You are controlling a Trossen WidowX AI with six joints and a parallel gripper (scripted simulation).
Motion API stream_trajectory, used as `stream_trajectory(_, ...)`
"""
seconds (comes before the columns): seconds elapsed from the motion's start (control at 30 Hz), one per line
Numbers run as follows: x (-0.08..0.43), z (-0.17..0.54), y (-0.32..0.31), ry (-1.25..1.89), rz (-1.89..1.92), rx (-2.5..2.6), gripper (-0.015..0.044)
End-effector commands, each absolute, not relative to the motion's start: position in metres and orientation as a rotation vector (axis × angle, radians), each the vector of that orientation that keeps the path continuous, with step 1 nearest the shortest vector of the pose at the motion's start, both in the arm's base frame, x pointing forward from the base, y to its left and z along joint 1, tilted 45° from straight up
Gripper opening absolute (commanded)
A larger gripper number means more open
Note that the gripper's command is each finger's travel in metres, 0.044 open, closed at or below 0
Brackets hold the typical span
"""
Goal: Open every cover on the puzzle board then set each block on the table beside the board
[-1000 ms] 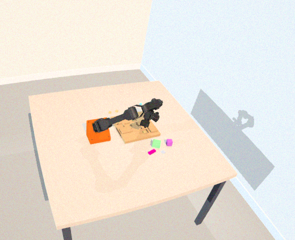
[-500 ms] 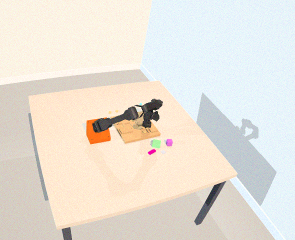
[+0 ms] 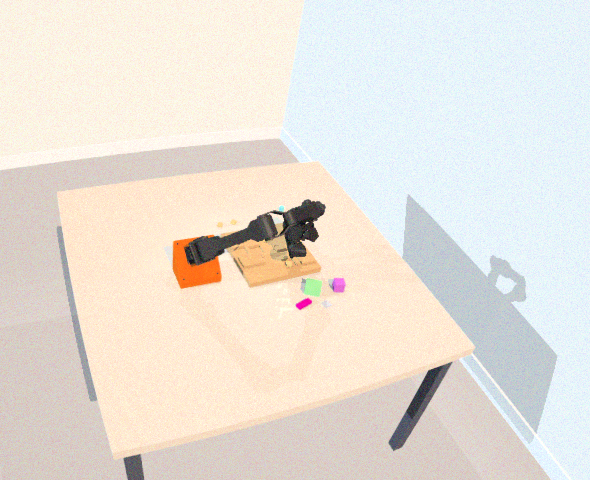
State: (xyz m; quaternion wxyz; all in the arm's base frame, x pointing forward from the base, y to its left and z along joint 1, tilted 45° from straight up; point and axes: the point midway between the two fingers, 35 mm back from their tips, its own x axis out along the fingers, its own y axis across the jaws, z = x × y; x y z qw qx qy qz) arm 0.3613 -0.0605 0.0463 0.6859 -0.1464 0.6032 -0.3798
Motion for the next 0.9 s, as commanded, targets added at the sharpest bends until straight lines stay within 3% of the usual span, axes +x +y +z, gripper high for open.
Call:
stream_trajectory(0.0, 0.3591, 0.0430, -0.0644, 1.382, -0.820, -0.377, 0.0144)
stream_trajectory(0.87, 0.3588, 0.0401, -0.0675, 1.425, -0.755, -0.455, 0.0144)
